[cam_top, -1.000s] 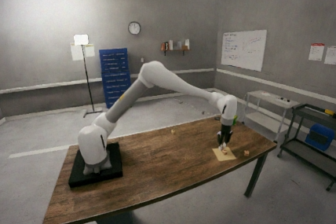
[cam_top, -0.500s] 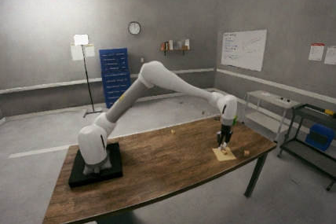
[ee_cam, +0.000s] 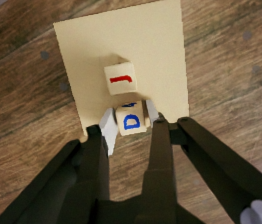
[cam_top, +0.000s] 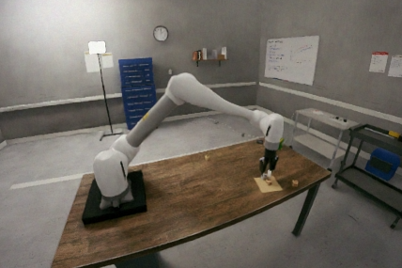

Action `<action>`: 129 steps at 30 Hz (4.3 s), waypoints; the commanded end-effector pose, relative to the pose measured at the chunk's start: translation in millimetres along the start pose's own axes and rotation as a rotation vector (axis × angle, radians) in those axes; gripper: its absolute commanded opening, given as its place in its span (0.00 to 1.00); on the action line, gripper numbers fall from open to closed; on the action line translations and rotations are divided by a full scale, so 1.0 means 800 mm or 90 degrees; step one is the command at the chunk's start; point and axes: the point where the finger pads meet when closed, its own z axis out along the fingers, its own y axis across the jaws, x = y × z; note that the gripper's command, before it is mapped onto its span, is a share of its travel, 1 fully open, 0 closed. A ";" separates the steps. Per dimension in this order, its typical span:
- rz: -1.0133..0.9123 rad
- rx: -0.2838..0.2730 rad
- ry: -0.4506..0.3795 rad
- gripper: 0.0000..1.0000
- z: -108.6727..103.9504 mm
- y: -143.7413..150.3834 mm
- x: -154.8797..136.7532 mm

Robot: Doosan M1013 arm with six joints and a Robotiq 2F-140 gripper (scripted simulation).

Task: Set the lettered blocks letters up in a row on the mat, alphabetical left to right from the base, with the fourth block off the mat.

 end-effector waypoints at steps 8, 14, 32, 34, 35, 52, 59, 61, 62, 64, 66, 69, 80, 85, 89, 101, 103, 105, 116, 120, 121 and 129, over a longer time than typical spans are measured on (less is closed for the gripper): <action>0.000 0.001 0.000 0.35 -0.015 -0.001 0.000; 0.000 0.001 0.000 0.35 -0.051 -0.001 0.000; 0.000 0.001 0.000 0.35 -0.114 0.000 0.000; 0.000 0.001 0.000 1.00 -0.114 0.000 0.000; 0.000 0.001 0.000 1.00 -0.114 0.000 0.000; 0.000 0.001 0.000 1.00 -0.114 0.000 0.000; 0.059 0.001 0.000 1.00 -0.117 -0.056 0.023; 0.098 0.001 -0.001 1.00 -0.117 -0.090 0.040; 0.113 0.001 -0.001 1.00 -0.117 -0.102 0.046; 0.148 0.001 -0.001 1.00 -0.116 -0.128 0.062; 0.184 0.001 -0.001 1.00 -0.115 -0.152 0.079; 0.240 0.001 -0.001 1.00 -0.111 -0.185 0.105; 0.281 0.001 -0.001 0.46 -0.107 -0.205 0.125; 0.281 0.001 -0.001 0.46 -0.107 -0.205 0.125; 0.281 0.001 -0.001 0.46 -0.107 -0.205 0.125; 0.281 0.001 -0.001 0.46 -0.107 -0.205 0.125; 0.281 0.001 -0.001 0.46 -0.107 -0.205 0.125; 0.281 0.001 -0.001 0.46 -0.107 -0.205 0.125; 0.281 0.001 -0.001 0.46 -0.106 -0.205 0.125; 0.281 0.001 -0.001 0.46 -0.105 -0.205 0.125; 0.281 0.001 -0.001 0.46 -0.105 -0.205 0.125; 0.281 0.001 -0.001 0.46 -0.098 -0.205 0.125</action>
